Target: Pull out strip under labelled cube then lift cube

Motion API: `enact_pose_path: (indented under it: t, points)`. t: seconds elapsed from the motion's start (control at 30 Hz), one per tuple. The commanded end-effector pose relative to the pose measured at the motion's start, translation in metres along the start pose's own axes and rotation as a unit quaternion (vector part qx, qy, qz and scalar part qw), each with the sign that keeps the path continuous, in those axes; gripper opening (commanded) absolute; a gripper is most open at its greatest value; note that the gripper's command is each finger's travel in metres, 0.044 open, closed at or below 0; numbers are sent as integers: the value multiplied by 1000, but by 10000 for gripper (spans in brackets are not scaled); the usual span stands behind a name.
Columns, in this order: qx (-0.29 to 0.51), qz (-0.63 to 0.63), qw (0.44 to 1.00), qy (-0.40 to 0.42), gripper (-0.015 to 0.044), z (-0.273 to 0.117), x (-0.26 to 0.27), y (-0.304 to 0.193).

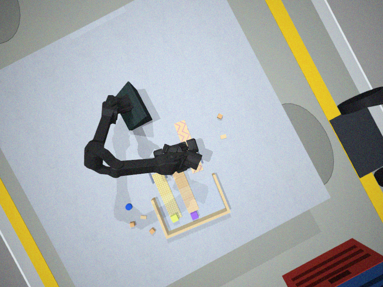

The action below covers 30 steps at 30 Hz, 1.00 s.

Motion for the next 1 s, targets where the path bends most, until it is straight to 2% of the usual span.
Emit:
enact_pose_path:
  t: [0.0,0.23,0.97]
  points:
    - [-1,2,1000,4,0,-2,-2,-6]
    - [-1,2,1000,5,0,-36,-2,-6]
    - [-1,2,1000,5,0,-37,-2,-6]
Point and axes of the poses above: the point midway between the two fingers, 35 mm back from their tips, its own z axis out along the fingers, its own x axis across the jaws, y = z × x, the point moved 10 cm from there along -z, back along the fingers, and after that the axes turned 9 degrees about -z, right-handed, at the moved point
